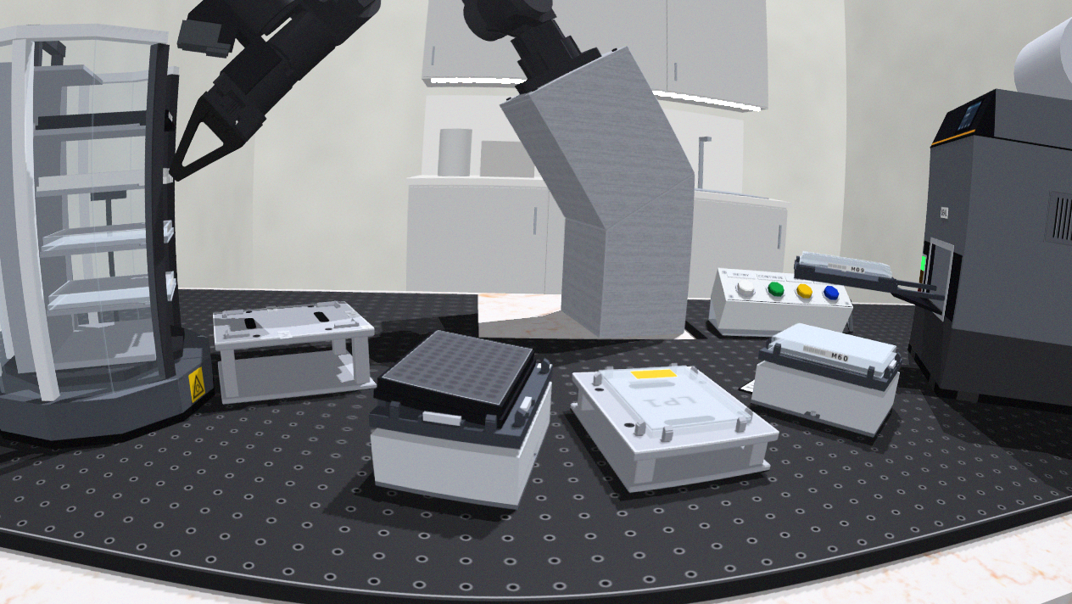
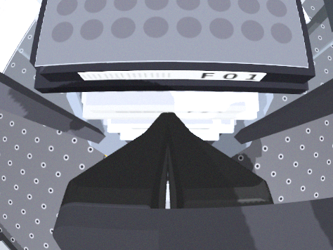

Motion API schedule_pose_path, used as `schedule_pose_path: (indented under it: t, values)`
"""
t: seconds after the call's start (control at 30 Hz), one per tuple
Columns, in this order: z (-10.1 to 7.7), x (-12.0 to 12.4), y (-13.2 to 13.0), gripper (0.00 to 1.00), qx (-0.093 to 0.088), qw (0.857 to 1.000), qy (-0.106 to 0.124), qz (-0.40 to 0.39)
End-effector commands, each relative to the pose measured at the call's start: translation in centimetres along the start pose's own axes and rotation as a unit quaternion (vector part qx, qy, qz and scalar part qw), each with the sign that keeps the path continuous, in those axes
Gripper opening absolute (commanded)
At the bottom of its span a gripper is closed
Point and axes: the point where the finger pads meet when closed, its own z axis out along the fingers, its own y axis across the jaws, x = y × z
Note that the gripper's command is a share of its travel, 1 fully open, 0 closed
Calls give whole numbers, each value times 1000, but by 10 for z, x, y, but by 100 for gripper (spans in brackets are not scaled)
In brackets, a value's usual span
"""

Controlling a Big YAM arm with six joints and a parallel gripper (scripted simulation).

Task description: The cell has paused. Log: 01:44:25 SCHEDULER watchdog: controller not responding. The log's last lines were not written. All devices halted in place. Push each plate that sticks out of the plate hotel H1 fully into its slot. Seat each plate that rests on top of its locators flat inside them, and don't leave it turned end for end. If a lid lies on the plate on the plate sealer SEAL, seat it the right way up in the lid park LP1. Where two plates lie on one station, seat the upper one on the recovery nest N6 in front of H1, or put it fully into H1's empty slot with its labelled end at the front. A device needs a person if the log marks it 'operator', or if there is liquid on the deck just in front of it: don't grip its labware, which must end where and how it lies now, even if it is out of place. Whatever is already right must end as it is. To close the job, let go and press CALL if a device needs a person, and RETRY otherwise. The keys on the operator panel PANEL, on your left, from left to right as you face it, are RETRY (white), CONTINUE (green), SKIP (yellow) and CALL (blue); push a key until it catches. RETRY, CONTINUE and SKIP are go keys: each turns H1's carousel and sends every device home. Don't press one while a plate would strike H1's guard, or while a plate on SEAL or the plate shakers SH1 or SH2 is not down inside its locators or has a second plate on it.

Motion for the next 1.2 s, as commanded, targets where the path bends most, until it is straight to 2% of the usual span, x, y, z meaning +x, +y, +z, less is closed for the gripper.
schedule_pose_path:
  t: [0.0,1.17]
  values:
    - [8,-17,-6,0,7,1000,-12,2]
    - [13,-21,-6,0,7,1000,-14,3]
